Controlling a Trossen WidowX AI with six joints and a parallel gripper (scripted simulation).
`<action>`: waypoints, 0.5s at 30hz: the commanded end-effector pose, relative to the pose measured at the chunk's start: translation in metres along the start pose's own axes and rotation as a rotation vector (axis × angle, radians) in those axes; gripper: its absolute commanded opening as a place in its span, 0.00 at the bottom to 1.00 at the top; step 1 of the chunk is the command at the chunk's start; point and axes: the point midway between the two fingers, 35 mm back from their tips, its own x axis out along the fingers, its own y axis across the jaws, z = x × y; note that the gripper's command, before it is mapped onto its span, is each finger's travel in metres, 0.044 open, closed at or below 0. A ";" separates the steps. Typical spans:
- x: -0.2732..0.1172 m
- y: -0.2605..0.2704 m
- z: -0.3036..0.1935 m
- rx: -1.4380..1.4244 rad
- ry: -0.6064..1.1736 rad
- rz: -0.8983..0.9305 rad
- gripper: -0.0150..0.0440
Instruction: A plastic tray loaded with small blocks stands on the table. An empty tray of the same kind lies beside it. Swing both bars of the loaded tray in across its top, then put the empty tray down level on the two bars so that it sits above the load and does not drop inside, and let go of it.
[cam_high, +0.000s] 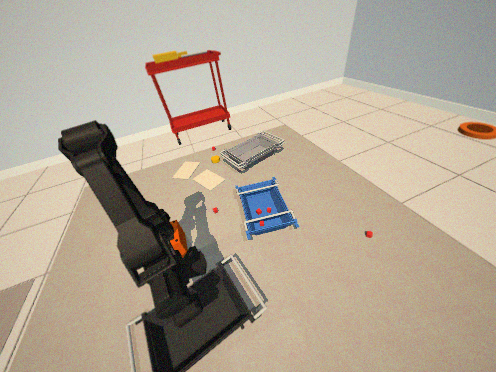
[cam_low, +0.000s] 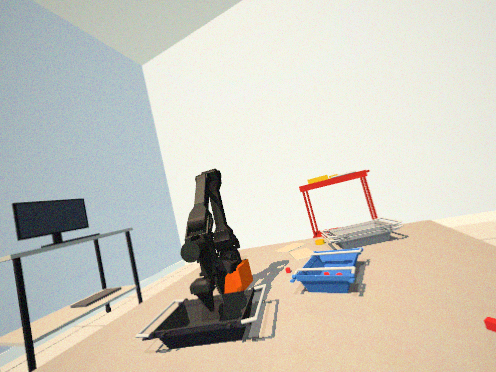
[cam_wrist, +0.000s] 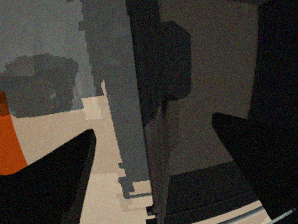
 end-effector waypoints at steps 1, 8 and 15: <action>0.015 0.005 0.000 -0.004 -0.001 0.013 1.00; 0.027 0.008 0.000 -0.004 -0.001 0.013 1.00; 0.027 0.008 0.000 -0.004 -0.001 0.013 0.88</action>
